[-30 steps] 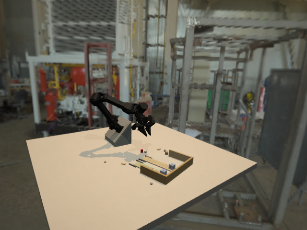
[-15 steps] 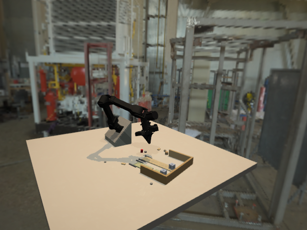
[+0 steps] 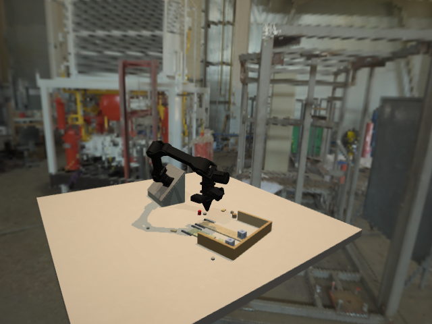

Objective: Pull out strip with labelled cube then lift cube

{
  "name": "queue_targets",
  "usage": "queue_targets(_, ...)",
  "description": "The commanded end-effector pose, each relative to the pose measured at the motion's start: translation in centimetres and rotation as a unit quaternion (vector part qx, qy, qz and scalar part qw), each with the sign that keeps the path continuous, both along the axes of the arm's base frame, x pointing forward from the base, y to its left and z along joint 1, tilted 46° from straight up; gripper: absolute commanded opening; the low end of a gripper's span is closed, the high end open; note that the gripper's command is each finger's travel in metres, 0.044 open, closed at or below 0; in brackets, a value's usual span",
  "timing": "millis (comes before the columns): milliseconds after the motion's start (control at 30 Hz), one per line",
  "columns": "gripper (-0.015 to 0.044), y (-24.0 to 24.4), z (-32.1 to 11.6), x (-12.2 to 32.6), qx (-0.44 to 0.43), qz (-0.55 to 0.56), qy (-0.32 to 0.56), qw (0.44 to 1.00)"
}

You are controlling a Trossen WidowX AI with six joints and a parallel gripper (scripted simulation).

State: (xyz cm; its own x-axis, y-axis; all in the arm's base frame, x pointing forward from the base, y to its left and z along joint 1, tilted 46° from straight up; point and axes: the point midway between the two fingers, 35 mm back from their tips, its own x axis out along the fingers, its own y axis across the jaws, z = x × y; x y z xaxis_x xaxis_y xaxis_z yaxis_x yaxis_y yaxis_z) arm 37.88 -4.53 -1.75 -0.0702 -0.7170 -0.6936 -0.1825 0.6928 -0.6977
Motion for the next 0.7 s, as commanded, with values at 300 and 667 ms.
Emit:
queue_targets(300,0.0,-1.0,-1.1,0.0,0.003,-0.008,0.007,1.0)
queue_targets(667,0.0,-2.3,-2.4,-0.1,0.002,-0.008,0.006,1.0)
